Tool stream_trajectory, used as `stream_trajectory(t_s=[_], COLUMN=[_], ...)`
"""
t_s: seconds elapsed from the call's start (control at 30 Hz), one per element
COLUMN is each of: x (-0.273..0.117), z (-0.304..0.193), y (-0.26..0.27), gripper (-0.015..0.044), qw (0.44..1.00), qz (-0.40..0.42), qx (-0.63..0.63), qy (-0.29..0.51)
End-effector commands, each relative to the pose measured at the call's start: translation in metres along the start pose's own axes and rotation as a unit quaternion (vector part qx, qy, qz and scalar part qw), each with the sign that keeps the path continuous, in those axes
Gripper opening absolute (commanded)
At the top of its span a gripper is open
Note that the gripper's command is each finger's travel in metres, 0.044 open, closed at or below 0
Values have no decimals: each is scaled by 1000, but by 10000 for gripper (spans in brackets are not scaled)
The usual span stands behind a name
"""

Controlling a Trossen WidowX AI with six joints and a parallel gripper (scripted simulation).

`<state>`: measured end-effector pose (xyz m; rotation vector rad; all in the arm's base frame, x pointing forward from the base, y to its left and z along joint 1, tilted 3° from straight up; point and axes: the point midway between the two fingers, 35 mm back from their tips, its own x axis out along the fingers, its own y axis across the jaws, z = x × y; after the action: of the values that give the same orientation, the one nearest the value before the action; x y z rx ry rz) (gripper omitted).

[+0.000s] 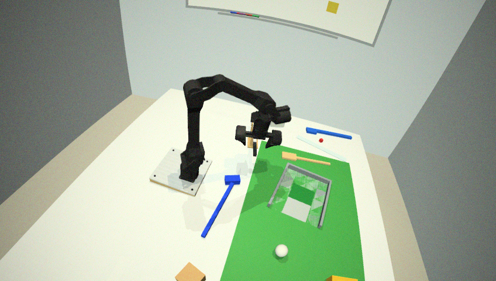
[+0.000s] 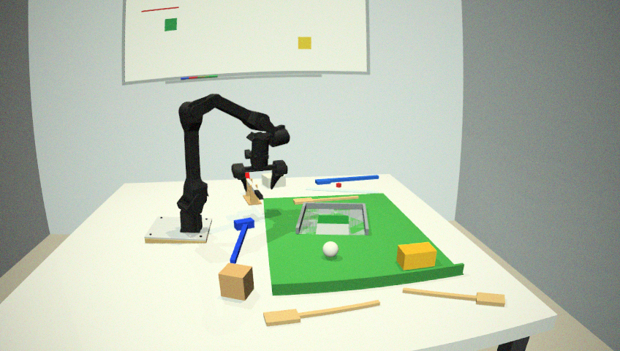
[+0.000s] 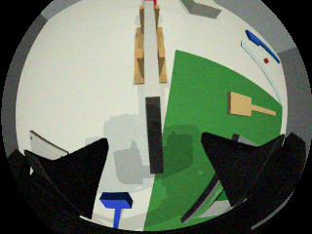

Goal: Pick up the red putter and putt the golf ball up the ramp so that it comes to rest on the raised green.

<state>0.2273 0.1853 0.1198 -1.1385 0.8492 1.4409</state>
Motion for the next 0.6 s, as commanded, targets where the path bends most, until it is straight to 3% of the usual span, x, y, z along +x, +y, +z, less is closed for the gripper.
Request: stream_trajectory(t_s=[0.0, 0.57], x=[6, 35], z=[-3, -10], y=[0, 0], gripper=[440, 440], qw=[1000, 1000], qz=[0, 0], qx=[-2, -2], qy=[3, 3])
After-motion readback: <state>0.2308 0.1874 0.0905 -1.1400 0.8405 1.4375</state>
